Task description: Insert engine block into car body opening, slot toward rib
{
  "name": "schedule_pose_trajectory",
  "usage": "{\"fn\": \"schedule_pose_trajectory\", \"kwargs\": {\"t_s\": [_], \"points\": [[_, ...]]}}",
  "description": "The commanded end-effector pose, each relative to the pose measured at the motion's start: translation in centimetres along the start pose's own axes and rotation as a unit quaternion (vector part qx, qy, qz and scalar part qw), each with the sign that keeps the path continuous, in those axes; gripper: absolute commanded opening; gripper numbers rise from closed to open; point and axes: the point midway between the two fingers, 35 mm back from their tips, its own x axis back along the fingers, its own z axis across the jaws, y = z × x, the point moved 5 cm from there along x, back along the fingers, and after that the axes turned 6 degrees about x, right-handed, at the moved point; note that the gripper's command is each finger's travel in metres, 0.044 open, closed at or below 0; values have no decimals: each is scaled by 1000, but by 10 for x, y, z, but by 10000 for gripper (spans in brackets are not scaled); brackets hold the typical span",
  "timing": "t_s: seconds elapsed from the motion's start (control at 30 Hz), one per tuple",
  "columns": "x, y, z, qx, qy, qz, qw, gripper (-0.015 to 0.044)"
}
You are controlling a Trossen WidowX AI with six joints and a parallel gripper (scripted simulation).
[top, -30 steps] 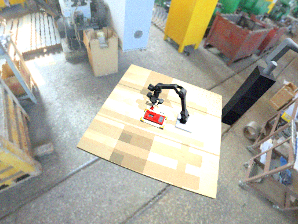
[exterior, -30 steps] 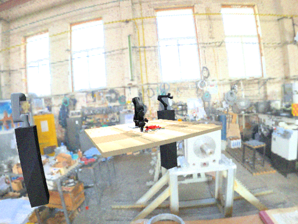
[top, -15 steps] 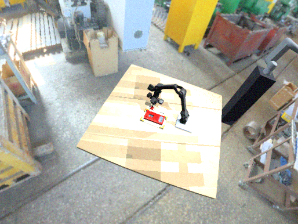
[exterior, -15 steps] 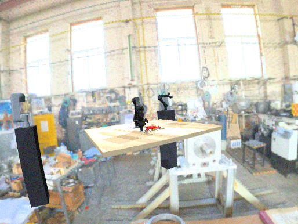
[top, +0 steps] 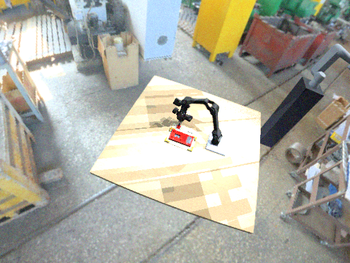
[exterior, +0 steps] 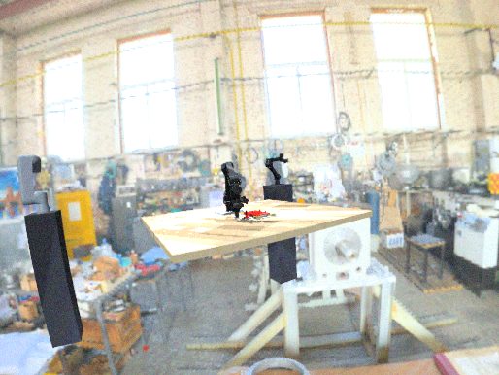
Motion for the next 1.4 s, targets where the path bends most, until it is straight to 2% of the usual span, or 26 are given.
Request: {"fn": "schedule_pose_trajectory", "kwargs": {"t_s": [0.0,1.07,1.2,1.37], "points": [[16,-1,-4,0,-6,2,1000,0],[119,1,4,0,-5,2,1000,0],[119,2,4,0,-5,2,1000,0],[96,2,3,0,-5,2,1000,0]]}}
